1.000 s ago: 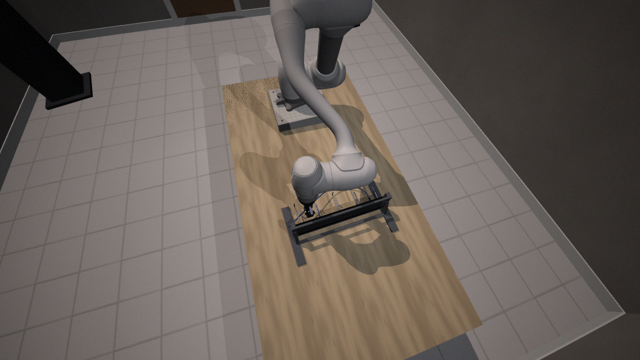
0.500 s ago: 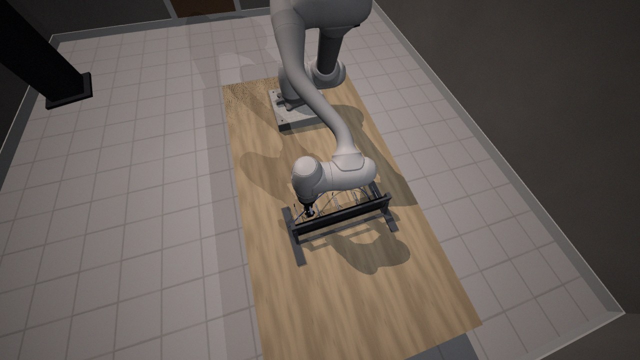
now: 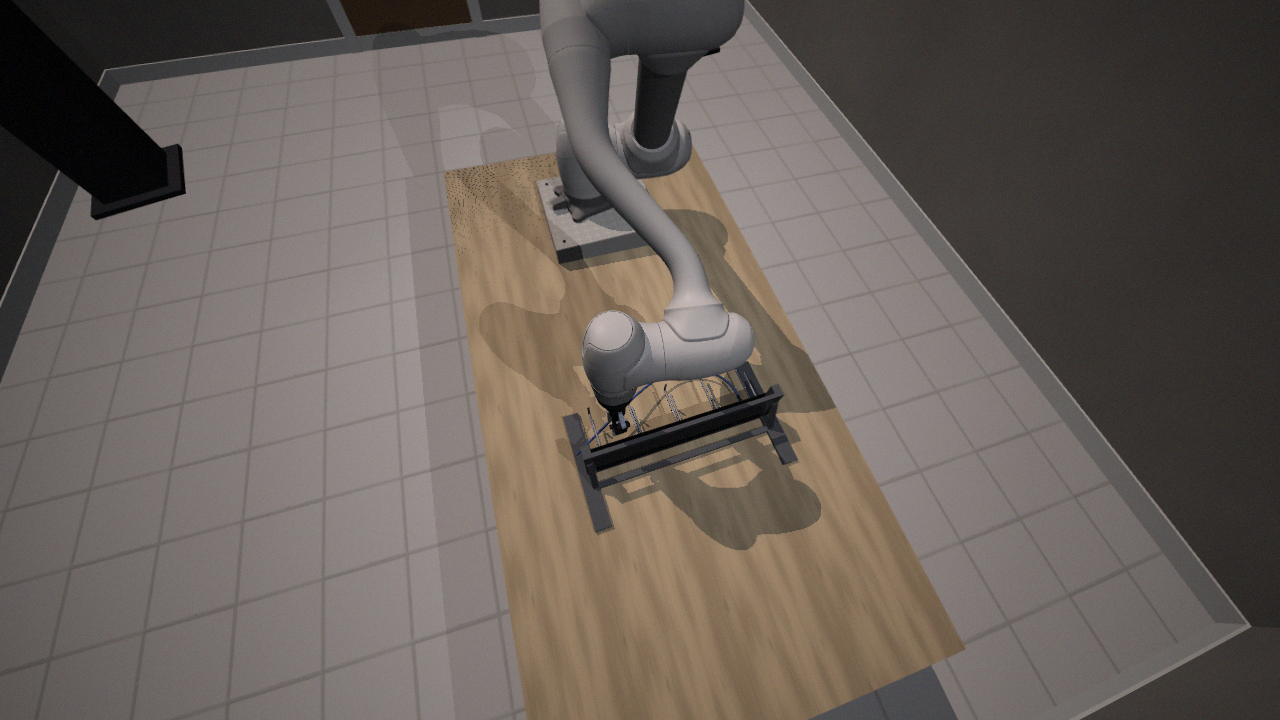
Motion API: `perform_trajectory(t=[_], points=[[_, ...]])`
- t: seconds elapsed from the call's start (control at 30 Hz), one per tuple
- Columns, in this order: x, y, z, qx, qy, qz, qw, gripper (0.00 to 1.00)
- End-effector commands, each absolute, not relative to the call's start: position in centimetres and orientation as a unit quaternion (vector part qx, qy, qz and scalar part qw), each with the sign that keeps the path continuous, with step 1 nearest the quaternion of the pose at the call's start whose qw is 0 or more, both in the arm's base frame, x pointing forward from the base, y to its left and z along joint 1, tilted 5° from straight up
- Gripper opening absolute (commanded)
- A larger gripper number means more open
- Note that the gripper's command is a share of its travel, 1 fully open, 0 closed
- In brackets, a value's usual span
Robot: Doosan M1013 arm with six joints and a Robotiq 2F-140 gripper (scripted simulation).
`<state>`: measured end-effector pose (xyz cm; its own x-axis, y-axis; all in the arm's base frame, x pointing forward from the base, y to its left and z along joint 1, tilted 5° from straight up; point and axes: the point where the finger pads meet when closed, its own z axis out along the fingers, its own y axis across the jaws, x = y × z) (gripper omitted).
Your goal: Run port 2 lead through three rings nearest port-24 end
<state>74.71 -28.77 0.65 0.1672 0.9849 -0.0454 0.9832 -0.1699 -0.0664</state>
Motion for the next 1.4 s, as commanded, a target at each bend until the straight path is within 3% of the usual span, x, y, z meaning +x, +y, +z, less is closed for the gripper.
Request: perform_trajectory(t=[0.0,0.87,1.3,1.33,1.37], points=[[74.8,-28.7,1.2,-0.764,-0.644,0.039,0.011,0.2],[75.2,-28.5,7.5,-0.764,-0.644,0.039,0.011,0.2],[75.3,-28.5,8.3,-0.764,-0.644,0.039,0.011,0.2],[75.3,-28.5,8.3,-0.764,-0.644,0.039,0.011,0.0],[75.3,-28.5,8.3,-0.764,-0.644,0.039,0.011,0.0]])
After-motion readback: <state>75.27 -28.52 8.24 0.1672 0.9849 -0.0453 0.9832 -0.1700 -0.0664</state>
